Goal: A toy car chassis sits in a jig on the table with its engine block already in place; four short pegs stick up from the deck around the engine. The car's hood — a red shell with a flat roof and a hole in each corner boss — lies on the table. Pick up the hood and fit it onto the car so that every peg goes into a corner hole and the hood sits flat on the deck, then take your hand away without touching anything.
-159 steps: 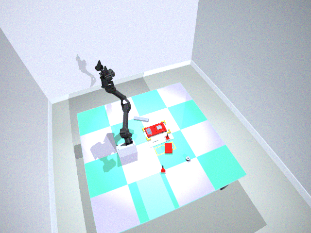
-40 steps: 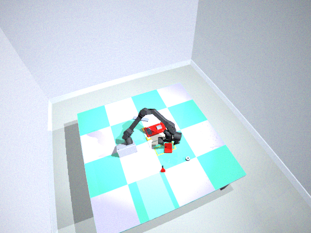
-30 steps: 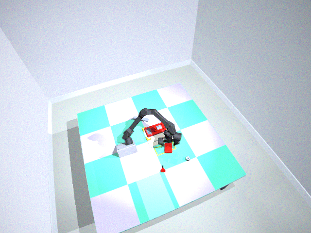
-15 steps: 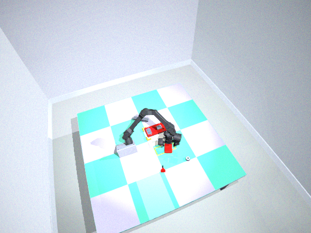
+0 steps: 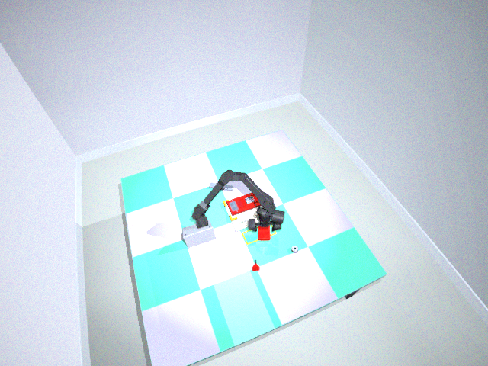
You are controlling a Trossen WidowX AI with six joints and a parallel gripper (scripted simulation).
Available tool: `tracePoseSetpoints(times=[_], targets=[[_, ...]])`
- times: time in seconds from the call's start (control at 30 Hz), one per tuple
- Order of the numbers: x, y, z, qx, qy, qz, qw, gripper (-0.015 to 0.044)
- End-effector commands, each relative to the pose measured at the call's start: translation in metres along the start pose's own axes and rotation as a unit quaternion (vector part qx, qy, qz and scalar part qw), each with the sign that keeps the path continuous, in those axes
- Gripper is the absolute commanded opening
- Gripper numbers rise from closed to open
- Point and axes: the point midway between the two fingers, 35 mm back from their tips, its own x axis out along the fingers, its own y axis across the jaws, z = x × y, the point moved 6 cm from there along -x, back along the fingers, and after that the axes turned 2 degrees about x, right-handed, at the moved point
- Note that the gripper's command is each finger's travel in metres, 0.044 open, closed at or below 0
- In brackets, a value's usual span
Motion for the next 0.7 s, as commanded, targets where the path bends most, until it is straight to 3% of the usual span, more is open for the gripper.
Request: tracePoseSetpoints(times=[0.0, 0.67], targets=[[0.0034, 0.0005, -0.0001, 0.002, -0.002, 0.000, 1.000, 0.0440], [0.0128, 0.0006, 0.0000, 0.002, -0.002, 0.000, 1.000, 0.0440]])
